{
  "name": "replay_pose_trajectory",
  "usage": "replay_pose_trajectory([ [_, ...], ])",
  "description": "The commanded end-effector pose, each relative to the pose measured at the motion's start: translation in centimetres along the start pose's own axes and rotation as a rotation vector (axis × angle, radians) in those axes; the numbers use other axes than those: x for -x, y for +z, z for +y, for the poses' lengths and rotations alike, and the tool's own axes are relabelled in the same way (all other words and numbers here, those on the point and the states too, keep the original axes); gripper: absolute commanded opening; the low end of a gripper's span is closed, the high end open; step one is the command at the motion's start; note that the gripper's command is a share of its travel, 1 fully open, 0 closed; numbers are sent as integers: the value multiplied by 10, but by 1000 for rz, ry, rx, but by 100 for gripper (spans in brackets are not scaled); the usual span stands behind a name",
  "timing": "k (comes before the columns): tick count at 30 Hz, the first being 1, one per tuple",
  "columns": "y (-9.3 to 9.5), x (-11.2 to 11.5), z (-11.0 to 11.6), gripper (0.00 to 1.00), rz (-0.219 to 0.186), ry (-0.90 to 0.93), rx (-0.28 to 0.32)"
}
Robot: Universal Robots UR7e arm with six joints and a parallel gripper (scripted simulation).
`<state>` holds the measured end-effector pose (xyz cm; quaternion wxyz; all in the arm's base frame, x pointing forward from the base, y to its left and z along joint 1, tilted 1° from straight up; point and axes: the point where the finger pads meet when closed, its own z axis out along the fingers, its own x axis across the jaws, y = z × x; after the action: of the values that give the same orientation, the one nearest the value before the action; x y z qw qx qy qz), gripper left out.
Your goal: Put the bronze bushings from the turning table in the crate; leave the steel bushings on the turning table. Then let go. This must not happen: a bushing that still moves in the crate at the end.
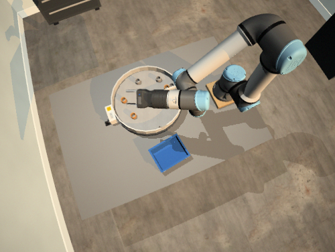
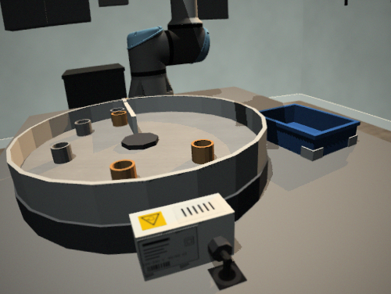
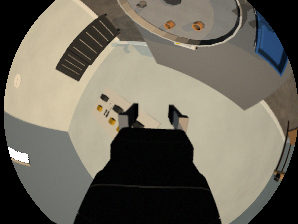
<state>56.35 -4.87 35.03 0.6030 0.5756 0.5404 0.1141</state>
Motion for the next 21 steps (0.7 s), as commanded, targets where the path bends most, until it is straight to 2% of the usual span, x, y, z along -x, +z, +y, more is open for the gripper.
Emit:
replay_pose_trajectory([
  [1, -55, -4, 0, 100, -1, 1, 2],
  [6, -55, -4, 0, 100, -1, 1, 2],
  [7, -10, 0, 0, 100, 0, 1, 1],
  [11, -53, -4, -1, 100, 0, 1, -1],
  [21, -53, -4, -1, 100, 0, 1, -1],
])
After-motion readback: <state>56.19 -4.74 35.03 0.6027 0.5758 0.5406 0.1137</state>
